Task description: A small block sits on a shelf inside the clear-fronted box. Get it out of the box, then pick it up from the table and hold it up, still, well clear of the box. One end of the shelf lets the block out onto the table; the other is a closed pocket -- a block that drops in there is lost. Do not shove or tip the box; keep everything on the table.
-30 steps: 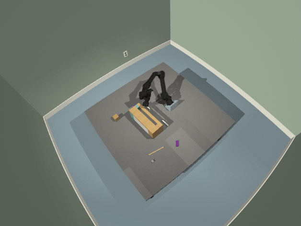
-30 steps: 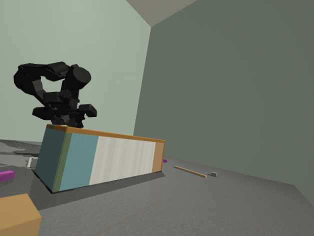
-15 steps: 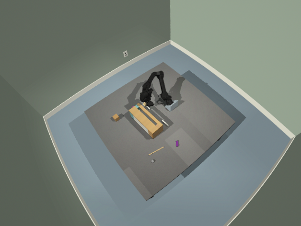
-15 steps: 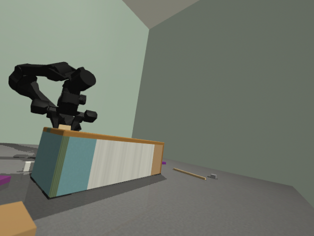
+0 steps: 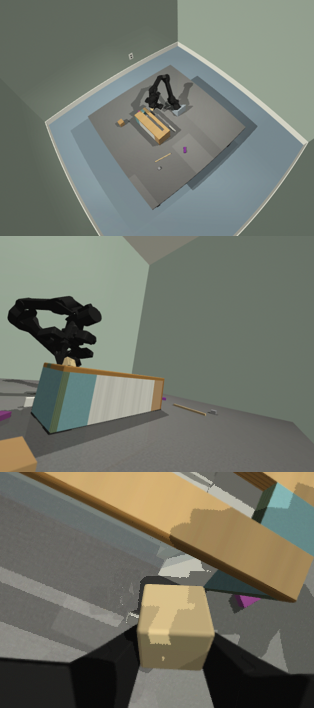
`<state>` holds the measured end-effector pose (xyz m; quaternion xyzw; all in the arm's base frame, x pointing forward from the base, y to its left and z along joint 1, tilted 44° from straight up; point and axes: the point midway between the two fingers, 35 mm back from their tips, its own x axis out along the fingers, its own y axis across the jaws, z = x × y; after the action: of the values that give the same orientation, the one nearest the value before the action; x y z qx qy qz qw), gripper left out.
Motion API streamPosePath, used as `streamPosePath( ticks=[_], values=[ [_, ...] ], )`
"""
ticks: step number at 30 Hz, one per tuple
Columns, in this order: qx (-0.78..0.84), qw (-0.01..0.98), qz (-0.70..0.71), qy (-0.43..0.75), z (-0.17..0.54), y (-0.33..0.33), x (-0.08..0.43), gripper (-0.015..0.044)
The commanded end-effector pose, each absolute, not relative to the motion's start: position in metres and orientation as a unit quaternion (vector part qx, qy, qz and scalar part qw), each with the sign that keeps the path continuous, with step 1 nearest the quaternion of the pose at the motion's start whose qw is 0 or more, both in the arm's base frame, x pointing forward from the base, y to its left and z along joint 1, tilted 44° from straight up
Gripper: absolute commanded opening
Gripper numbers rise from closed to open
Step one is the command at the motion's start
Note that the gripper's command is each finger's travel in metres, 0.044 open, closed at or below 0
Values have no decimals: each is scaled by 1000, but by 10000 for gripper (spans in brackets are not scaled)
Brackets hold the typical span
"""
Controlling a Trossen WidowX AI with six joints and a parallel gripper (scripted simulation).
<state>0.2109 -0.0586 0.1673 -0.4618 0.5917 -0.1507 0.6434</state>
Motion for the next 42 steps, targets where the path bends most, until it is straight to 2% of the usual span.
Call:
streamPosePath(
  ticks=[1, 22, 42],
  values=[
    [-529, 592, -98, 600, 171, -55, 212, 0],
    [-755, 277, 147, 575, 182, -38, 213, 0],
    [-817, -94, 338, 458, 195, -20, 215, 0]
  ],
)
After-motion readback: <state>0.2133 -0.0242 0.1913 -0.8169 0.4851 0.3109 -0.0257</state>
